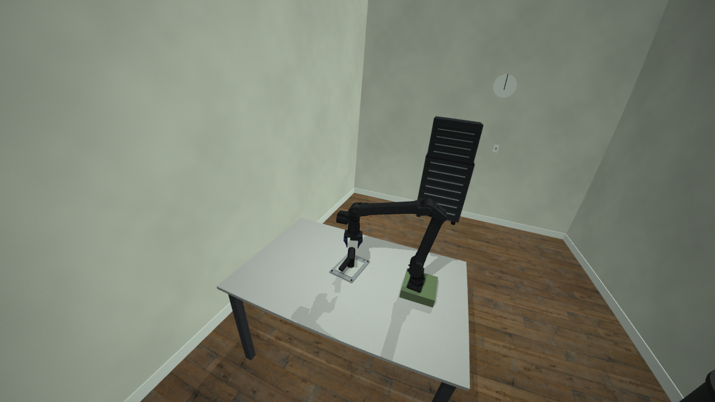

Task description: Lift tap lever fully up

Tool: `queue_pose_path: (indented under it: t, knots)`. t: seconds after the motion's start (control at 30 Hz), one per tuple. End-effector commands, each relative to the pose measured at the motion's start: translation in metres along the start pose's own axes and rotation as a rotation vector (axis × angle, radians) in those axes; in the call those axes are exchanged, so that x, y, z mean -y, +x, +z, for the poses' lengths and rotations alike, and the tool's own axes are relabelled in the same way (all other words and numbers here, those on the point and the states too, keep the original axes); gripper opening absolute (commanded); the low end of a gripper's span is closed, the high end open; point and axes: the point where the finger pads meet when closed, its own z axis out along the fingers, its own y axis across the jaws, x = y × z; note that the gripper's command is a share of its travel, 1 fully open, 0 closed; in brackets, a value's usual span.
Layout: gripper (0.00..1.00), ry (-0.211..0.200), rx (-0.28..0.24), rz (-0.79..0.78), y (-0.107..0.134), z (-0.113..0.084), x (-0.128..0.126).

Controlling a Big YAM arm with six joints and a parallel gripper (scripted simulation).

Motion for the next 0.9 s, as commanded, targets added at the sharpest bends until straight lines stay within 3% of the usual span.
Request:
queue_pose_path:
  t: [0.0,0.87]
  knots:
    - [0.65,0.008,-0.004,-0.014,0.001,0.008,-0.003]
    - [0.65,0.005,-0.004,-0.008,0.003,0.038,-0.004]
